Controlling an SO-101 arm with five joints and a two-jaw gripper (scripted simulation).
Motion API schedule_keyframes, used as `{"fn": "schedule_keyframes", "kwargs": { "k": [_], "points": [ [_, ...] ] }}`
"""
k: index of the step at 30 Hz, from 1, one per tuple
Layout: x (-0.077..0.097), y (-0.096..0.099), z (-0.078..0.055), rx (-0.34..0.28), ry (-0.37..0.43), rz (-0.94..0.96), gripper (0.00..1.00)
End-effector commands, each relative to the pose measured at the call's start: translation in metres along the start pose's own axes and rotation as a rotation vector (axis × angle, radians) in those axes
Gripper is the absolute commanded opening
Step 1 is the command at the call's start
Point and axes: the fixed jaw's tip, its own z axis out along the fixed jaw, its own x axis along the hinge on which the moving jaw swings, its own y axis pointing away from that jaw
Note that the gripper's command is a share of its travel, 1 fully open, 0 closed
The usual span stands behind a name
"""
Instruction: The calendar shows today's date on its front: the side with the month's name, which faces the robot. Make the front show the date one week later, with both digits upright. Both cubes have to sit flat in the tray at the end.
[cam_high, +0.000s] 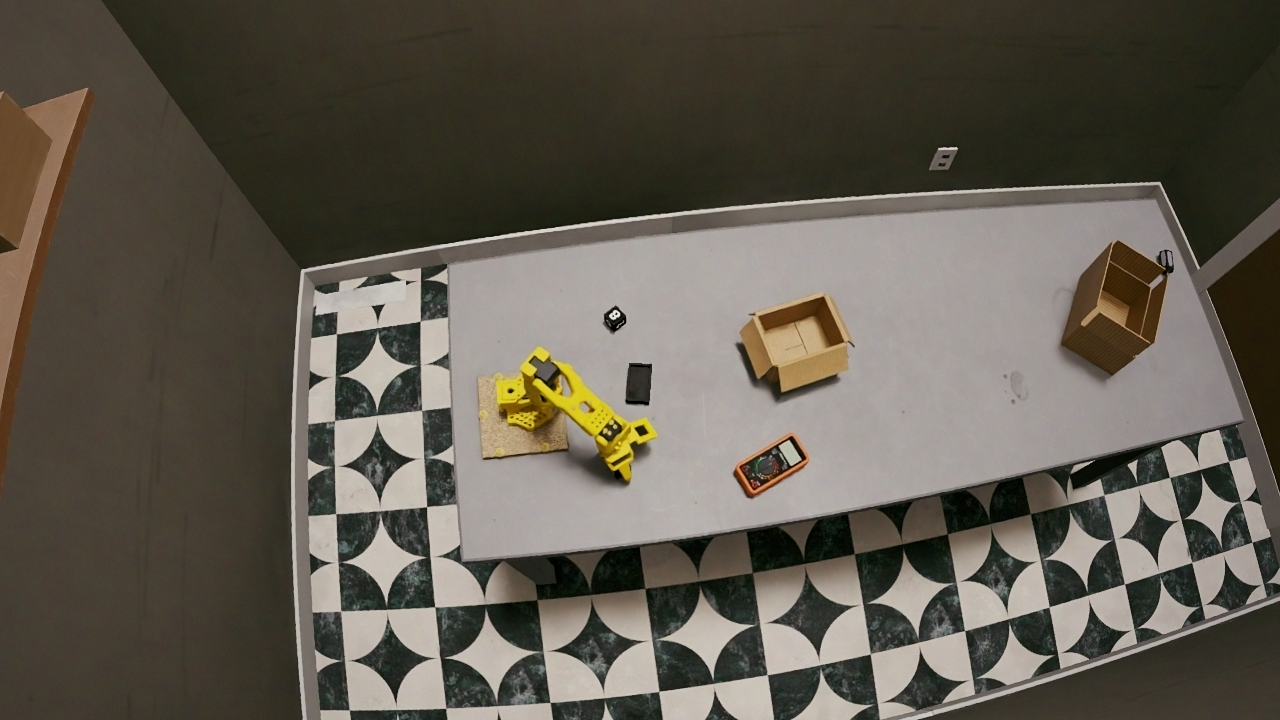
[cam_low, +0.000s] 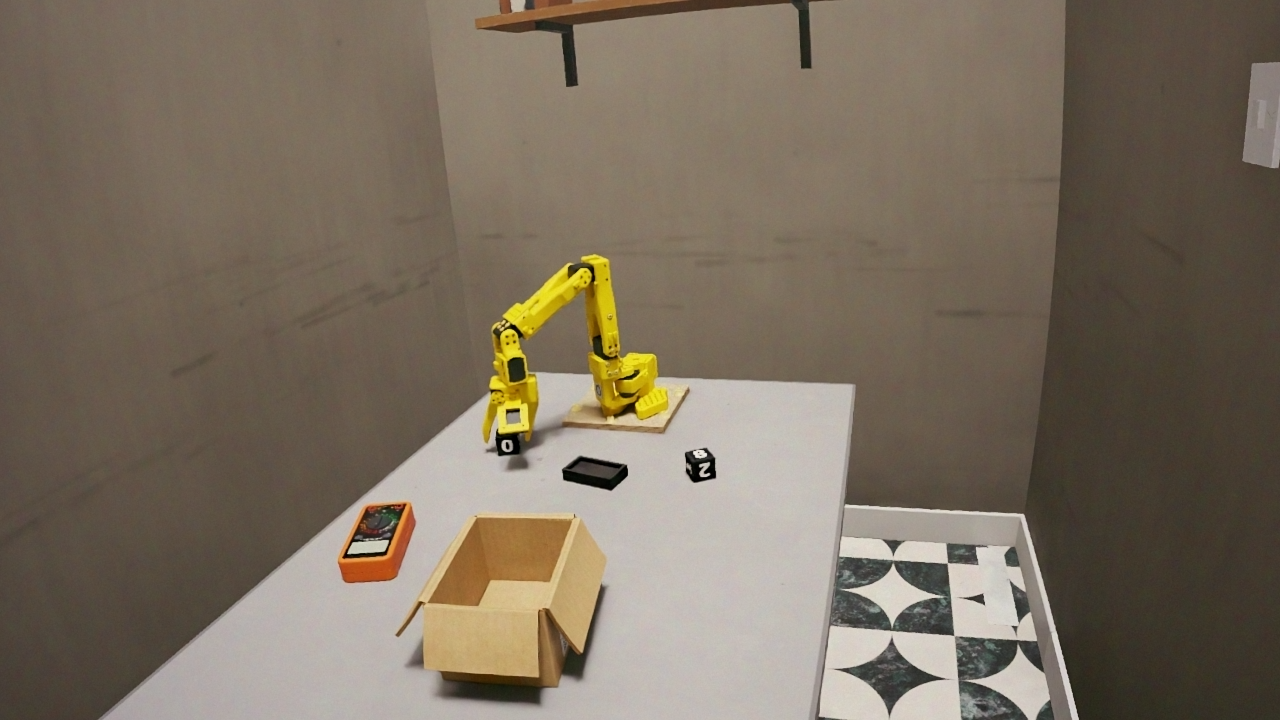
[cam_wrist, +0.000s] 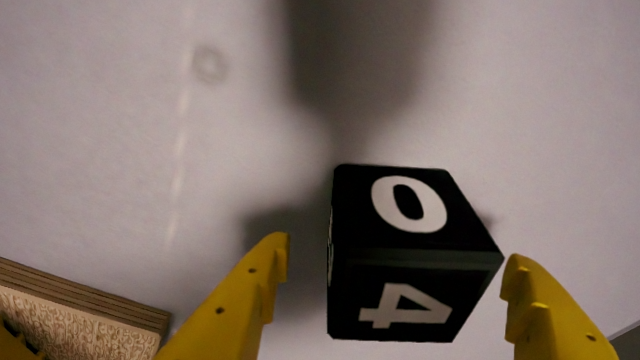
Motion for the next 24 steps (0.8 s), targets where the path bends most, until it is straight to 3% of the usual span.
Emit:
{"fn": "schedule_keyframes", "kwargs": {
  "k": [1, 24],
  "points": [
    [-0.0004, 0.0044, 0.0038, -0.021, 0.007, 0.002, 0.35],
    [-0.0005, -0.0005, 0.0038, -0.021, 0.007, 0.002, 0.28]
  ]
}}
